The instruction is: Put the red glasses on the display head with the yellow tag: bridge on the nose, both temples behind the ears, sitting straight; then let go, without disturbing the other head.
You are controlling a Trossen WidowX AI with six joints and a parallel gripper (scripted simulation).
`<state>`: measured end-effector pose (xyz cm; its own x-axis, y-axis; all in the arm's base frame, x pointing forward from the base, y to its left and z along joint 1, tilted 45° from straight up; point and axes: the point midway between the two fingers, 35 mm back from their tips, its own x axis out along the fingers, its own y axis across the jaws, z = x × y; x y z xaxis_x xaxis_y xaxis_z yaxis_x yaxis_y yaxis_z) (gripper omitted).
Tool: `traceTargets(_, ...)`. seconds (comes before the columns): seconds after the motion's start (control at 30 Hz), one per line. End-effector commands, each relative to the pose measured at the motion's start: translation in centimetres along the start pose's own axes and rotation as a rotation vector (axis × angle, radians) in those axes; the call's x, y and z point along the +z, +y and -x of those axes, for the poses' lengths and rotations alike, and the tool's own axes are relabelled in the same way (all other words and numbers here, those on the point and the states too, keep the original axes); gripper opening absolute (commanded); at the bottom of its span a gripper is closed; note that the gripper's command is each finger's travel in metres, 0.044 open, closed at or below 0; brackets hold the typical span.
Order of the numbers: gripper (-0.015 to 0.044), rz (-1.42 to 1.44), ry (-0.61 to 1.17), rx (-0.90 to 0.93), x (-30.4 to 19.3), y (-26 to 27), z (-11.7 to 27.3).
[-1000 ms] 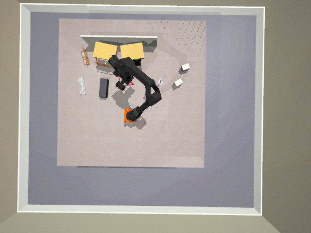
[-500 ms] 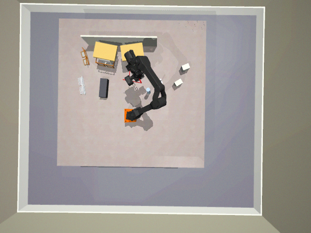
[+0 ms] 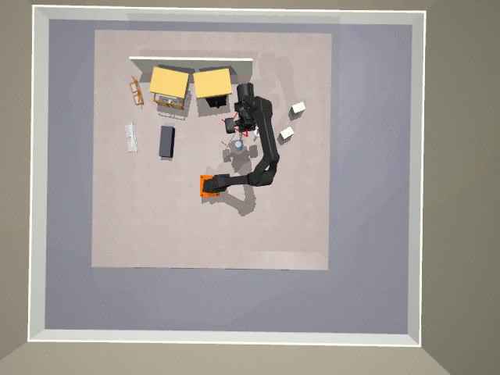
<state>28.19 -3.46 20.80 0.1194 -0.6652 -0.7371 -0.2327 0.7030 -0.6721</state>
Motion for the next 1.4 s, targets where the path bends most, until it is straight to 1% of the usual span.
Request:
traceTargets(0.0,0.0,-0.129,-0.004,-0.015,-1.5,-3.0,0.3)
traceTargets(0.27,0.0,-0.333,0.001,-0.048,-4.8,-7.6,0.8)
traceTargets(0.6,0.0,-0.338,0.001,-0.048,-4.9,-7.7,0.2)
traceTargets(1.07,0.0,-0.339,0.0,-0.053,-5.0,-8.0,-5.0)
traceTargets(1.37,0.0,-0.339,0.0,-0.053,-5.3,-8.2,-5.1)
